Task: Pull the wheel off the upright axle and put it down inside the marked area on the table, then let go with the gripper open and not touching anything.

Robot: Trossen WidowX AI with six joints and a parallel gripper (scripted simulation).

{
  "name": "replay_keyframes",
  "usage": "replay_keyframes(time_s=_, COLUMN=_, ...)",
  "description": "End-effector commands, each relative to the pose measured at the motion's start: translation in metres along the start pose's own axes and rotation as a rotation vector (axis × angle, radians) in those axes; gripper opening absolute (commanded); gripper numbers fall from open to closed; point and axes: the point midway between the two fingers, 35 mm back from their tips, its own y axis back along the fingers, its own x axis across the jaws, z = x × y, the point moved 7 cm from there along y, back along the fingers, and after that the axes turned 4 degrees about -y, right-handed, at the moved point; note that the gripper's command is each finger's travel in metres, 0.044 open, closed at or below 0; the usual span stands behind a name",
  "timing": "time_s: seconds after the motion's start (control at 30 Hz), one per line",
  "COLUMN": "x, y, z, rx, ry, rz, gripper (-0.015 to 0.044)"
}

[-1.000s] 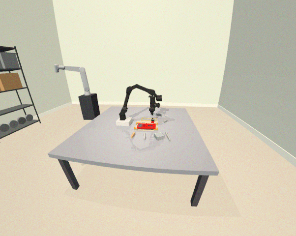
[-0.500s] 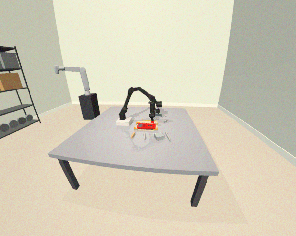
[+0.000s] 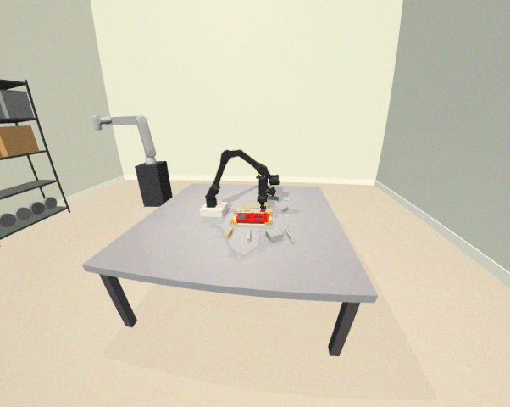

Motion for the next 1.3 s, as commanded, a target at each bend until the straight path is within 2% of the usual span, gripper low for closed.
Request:
replay_keyframes(time_s=0.0, x=0.0, y=0.001, z=0.0, rx=0.0, ry=0.0, rz=0.0, gripper=0.0083)
replay_keyframes(time_s=0.1, x=0.0, y=0.001, z=0.0, rx=0.0, ry=0.0, rz=0.0, gripper=0.0004)
replay_keyframes(time_s=0.13, x=0.0, y=0.002, z=0.0, rx=0.0, ry=0.0, rz=0.0, gripper=0.0)
replay_keyframes(time_s=1.27, x=0.0, y=0.013, z=0.001, rx=-0.001, ry=0.001, rz=0.002, gripper=0.0)
